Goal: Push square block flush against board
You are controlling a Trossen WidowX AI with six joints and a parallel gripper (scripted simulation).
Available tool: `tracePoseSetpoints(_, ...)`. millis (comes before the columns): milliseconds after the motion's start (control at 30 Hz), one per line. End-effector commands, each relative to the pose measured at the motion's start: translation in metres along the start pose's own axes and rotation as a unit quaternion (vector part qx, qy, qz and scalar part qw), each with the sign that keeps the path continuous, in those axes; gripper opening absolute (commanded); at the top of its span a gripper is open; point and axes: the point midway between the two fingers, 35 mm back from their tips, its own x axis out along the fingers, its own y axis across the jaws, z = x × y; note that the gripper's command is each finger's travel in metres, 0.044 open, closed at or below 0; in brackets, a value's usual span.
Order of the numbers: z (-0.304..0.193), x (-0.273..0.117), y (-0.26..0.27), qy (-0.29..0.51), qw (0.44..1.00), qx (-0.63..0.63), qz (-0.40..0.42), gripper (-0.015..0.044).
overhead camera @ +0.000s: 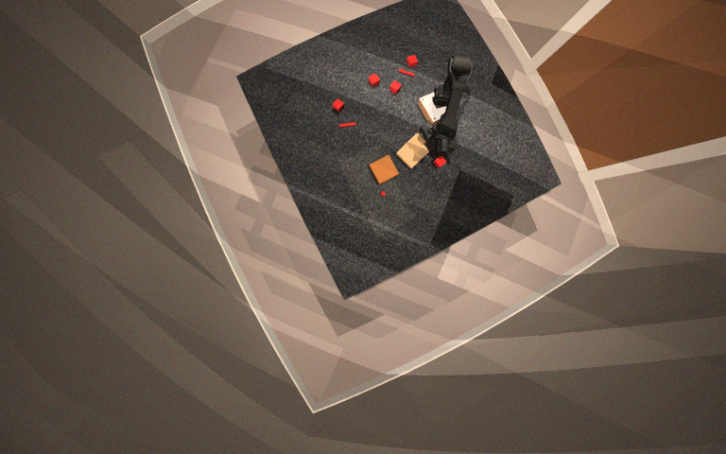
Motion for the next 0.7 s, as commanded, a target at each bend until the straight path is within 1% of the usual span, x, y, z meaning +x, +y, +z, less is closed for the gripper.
tracePoseSetpoints(0,0.003,0.002,0.001,0.003,1.0,-0.001,0.0,0.0)
tracePoseSetpoints(667,0.034,0.001,0.003,0.001,1.0,-0.001,0.0,0.0)
